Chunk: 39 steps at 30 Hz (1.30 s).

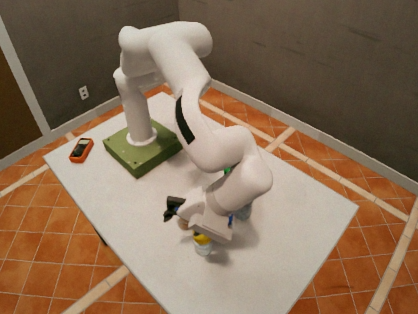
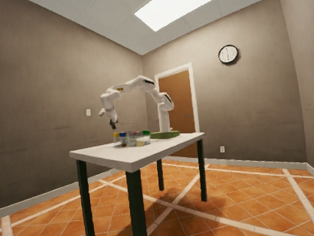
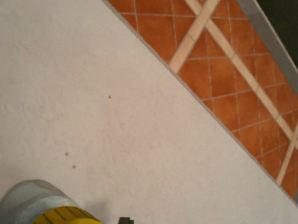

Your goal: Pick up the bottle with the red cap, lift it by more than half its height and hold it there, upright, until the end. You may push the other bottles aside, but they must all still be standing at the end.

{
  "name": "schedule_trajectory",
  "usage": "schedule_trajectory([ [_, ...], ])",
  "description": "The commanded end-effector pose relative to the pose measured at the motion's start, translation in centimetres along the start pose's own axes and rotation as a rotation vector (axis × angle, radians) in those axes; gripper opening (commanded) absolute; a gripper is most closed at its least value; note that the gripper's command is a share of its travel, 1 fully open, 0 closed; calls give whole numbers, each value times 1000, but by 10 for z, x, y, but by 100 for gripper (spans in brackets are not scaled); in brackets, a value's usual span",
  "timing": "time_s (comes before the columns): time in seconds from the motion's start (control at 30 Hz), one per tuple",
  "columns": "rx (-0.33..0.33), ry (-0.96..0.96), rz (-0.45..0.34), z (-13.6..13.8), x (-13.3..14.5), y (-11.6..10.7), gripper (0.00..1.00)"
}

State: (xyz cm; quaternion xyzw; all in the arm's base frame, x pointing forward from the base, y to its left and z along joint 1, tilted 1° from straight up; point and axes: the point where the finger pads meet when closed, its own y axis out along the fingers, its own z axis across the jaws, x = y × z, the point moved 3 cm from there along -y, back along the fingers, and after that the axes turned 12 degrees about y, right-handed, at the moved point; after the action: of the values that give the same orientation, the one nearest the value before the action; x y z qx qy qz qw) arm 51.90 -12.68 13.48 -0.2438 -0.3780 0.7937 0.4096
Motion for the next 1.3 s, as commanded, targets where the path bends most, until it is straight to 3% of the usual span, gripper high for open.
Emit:
schedule_trajectory([
  [0.0,-4,2,2,0,-1,-2,100],
  [0.53,-4,2,2,0,-1,-2,100],
  [0.57,-25,26,-2,2,6,-10,79],
  [0.87,-215,240,-41,18,64,-77,79],
  [1.13,-220,248,-58,19,68,-82,79],
  [1.27,-304,344,-101,31,98,-106,79],
])
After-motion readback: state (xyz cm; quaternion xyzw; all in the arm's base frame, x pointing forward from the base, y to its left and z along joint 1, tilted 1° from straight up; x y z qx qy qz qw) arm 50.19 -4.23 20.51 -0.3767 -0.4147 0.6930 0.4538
